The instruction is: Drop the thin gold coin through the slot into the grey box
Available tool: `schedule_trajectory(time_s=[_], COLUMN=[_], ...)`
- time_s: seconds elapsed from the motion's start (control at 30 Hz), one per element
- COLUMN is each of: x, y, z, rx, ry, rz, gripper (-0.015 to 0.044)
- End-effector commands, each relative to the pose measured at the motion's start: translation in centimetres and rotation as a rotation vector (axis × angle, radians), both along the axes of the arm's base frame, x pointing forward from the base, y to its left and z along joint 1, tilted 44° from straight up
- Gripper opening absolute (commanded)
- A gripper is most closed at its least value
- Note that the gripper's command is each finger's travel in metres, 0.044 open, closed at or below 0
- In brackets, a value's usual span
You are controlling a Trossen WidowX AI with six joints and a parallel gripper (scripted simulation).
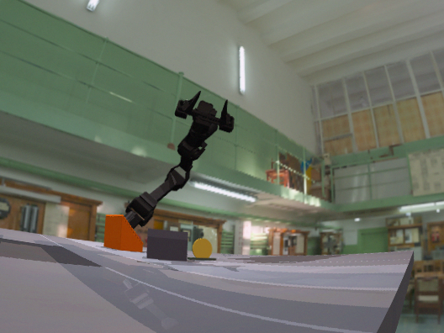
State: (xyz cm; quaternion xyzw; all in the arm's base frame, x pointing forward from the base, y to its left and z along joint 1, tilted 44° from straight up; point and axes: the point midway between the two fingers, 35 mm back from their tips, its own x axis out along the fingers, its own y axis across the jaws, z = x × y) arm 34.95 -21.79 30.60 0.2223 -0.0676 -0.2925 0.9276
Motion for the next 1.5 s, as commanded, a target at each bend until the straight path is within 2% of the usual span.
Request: schedule_trajectory(time_s=[0.0,0.1,0.27,0.4,0.53,0.7,0.9,1.47], x=[0.1,1.8,3.6,3.2,1.3,-1.4,-4.6,-3.9], y=[0.1,1.2,4.8,8.7,13.1,17.6,22.3,23.2], z=[-0.2,-3.4,-10.1,-14.9,-18.3,-19.6,-18.7,-19.1], rx=[-0.005,-0.083,-0.256,-0.401,-0.534,-0.636,-0.703,-0.707], ry=[0.017,0.252,0.683,0.942,1.07,1.037,0.788,0.747], rz=[0.006,0.111,0.43,0.789,1.211,1.645,2.094,2.136], gripper=[0.0374,0.0295,0.0164,0.0161,0.0161,0.0161,0.0161,0.0161])
